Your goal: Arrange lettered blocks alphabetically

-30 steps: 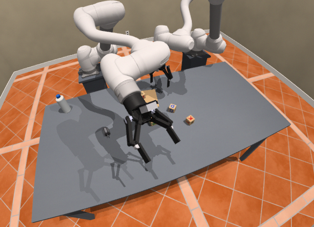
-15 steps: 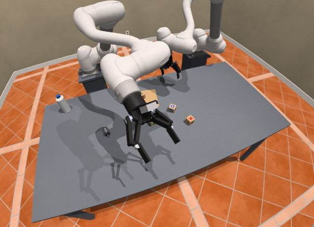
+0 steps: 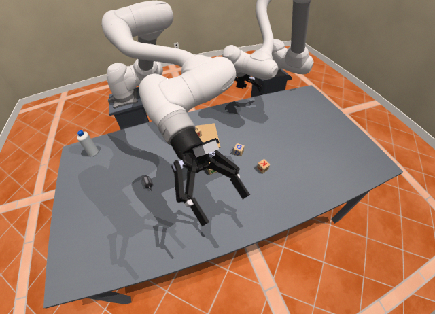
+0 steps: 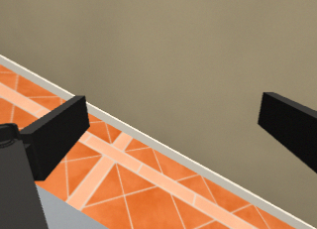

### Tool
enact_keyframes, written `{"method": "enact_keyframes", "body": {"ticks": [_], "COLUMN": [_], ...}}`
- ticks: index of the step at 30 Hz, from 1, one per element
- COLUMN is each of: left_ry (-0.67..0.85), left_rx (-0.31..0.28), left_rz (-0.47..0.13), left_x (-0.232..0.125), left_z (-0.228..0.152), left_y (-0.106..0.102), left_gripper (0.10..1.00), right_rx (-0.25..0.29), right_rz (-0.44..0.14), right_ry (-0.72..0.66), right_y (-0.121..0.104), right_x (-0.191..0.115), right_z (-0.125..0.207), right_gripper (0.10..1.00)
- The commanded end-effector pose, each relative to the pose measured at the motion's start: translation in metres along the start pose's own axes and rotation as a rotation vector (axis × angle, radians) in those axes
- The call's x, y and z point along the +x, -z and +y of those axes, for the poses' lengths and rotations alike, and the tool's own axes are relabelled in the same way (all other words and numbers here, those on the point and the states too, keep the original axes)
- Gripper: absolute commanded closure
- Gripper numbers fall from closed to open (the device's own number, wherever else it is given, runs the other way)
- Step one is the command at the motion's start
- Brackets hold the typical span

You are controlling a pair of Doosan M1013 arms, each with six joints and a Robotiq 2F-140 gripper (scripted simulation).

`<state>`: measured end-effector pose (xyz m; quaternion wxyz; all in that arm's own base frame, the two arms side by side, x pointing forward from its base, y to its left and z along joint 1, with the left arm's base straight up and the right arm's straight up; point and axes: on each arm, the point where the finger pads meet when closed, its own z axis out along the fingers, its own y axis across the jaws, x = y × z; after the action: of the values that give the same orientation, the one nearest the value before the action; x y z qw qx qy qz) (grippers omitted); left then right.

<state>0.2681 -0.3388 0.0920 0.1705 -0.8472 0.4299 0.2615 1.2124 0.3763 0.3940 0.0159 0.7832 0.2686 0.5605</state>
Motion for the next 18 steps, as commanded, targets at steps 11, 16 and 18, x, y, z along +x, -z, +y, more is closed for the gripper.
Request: {"method": "enact_keyframes", "body": {"ticks": [11,16,18], "left_ry": [-0.026,-0.026,-0.026], "left_rx": [-0.012,-0.013,-0.013], "left_rz": [-0.151,-0.152,-0.152], "left_x": [-0.105,-0.106,-0.106], "left_z": [0.005,0.005,0.005], "left_y": [-0.041,-0.041,-0.041], "left_gripper": [0.098,0.098,0.098], "right_rx": [-0.001,-0.001,-0.001], "right_rz": [0.002,0.002,0.002], "right_ry": [0.000,0.000,0.000], "right_y": [0.001,0.001,0.001], "right_x": [0.002,0.002,0.002], "right_z": [0.001,0.001,0.001], "right_gripper": [0.098,0.098,0.098]}}
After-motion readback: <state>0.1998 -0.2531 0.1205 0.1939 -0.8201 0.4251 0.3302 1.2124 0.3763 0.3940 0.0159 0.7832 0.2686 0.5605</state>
